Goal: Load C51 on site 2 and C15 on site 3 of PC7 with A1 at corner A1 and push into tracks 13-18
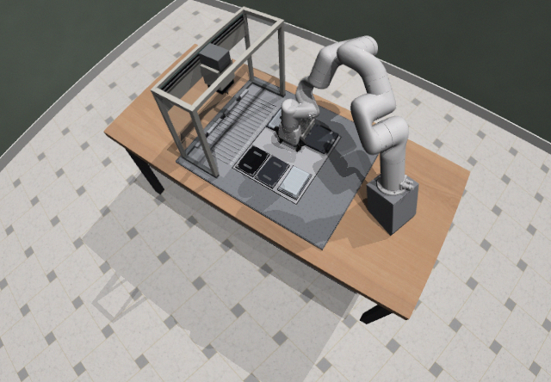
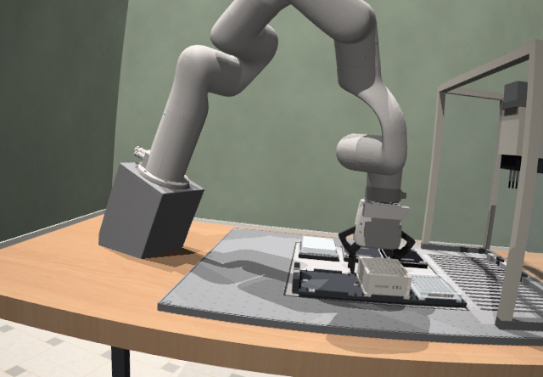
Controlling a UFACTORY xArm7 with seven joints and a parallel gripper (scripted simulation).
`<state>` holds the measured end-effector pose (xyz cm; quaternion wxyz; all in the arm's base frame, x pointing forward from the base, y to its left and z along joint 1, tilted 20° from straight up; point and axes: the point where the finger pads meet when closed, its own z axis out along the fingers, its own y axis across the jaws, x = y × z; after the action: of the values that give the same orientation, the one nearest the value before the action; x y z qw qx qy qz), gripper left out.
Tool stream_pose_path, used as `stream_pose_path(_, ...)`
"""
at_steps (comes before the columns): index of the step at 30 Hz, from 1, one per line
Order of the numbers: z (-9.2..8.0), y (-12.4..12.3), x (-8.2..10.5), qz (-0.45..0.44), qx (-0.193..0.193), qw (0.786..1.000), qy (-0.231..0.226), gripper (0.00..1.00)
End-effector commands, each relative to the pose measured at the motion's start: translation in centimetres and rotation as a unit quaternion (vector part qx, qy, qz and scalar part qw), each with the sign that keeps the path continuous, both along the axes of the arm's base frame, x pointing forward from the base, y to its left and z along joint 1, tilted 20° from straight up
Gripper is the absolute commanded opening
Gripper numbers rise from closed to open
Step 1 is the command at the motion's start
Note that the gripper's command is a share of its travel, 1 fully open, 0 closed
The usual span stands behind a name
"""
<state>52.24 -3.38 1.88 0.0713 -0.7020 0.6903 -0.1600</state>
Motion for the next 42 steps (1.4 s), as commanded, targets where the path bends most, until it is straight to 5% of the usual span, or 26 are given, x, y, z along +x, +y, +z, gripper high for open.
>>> stream_pose_path(1,0.2,0.0,0.1,0.000,0.000,1.000,-0.002,1.00)
stream_pose_path(42,0.4,-1.8,0.1,0.000,0.000,1.000,-0.002,1.00)
